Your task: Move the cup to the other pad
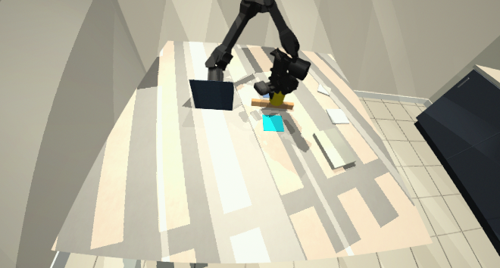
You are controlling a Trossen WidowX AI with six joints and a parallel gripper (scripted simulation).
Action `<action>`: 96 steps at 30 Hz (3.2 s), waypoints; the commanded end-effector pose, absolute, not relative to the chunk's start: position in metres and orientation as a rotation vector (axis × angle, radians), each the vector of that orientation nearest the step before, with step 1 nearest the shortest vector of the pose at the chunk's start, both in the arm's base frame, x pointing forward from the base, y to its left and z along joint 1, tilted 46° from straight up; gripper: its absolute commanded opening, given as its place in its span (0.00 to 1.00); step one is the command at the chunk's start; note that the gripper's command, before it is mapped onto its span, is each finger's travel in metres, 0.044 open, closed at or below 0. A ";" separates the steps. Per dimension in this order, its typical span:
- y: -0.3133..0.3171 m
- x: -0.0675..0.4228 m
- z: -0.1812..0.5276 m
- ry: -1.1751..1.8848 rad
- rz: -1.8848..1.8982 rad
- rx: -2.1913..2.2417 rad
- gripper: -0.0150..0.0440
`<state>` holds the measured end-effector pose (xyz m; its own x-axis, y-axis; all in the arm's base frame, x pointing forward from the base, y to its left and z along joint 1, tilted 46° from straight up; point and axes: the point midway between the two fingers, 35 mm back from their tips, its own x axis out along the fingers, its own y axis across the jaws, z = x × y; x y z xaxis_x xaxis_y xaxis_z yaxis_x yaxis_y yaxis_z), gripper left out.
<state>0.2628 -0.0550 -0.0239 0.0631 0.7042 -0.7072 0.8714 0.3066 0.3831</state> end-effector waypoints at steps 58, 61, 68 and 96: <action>-0.078 0.256 -0.110 1.686 -0.237 1.437 0.25; -0.074 0.256 -0.114 1.686 -0.237 1.437 0.25; -0.067 0.256 -0.121 1.686 -0.236 1.438 0.25; -0.069 0.258 -0.118 1.681 -0.234 1.426 0.50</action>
<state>0.2575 -0.0689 -0.1190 0.0610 0.6975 -0.7139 0.8664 0.3182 0.3848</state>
